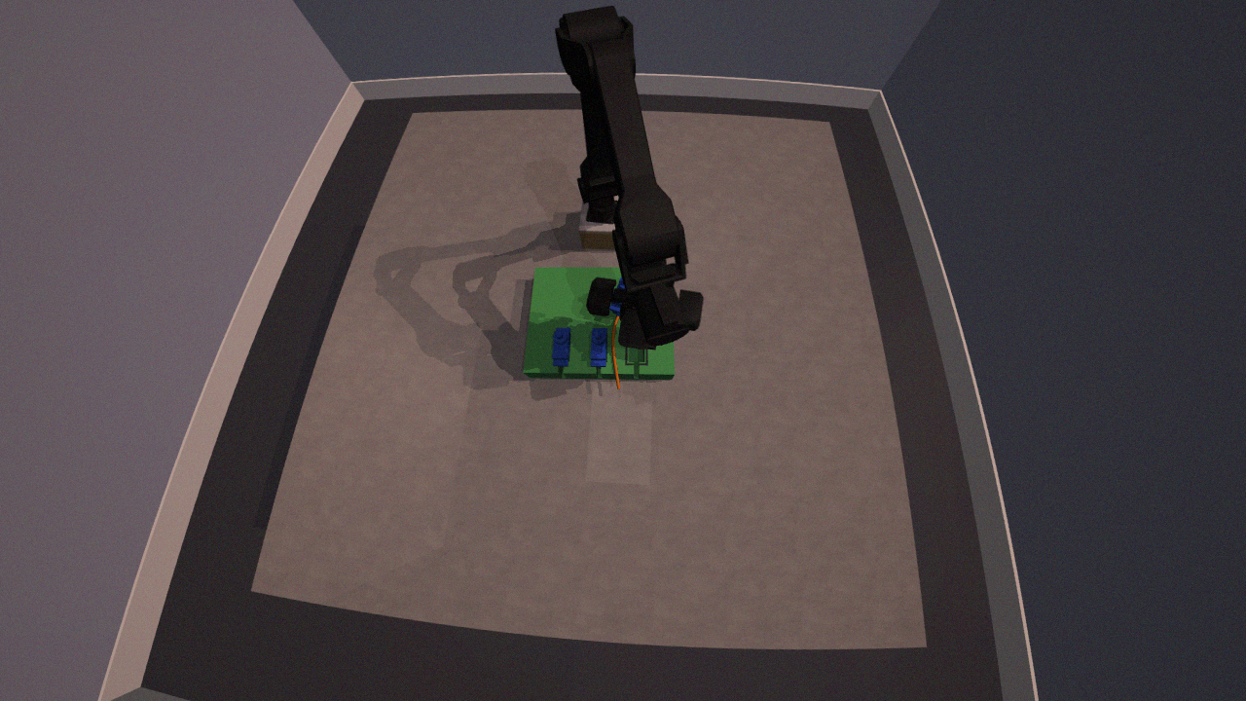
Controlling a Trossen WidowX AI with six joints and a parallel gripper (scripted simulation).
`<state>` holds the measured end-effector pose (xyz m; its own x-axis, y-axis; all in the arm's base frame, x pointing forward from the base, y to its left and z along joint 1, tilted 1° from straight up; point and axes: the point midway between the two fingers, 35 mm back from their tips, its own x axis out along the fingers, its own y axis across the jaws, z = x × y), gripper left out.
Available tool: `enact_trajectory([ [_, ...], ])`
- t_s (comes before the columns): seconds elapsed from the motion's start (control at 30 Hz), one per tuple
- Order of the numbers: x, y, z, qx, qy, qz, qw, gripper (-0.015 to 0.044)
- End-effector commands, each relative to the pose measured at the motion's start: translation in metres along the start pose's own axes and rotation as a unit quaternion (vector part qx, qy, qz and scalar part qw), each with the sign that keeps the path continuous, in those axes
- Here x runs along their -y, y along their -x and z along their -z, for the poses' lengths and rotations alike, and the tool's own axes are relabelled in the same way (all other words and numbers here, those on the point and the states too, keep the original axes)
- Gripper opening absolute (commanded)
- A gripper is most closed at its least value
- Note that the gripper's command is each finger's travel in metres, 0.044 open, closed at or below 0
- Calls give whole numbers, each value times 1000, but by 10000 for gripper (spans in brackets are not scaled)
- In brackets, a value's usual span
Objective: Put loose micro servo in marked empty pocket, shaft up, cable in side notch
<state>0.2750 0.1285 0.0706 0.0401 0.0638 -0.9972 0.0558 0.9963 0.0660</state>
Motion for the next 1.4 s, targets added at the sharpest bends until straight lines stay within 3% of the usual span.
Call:
enact_trajectory([
  [0.0,-13,-1,5,-1,57,14,998,0],
  [1.37,-18,-44,8,-2,92,22,995,0],
])
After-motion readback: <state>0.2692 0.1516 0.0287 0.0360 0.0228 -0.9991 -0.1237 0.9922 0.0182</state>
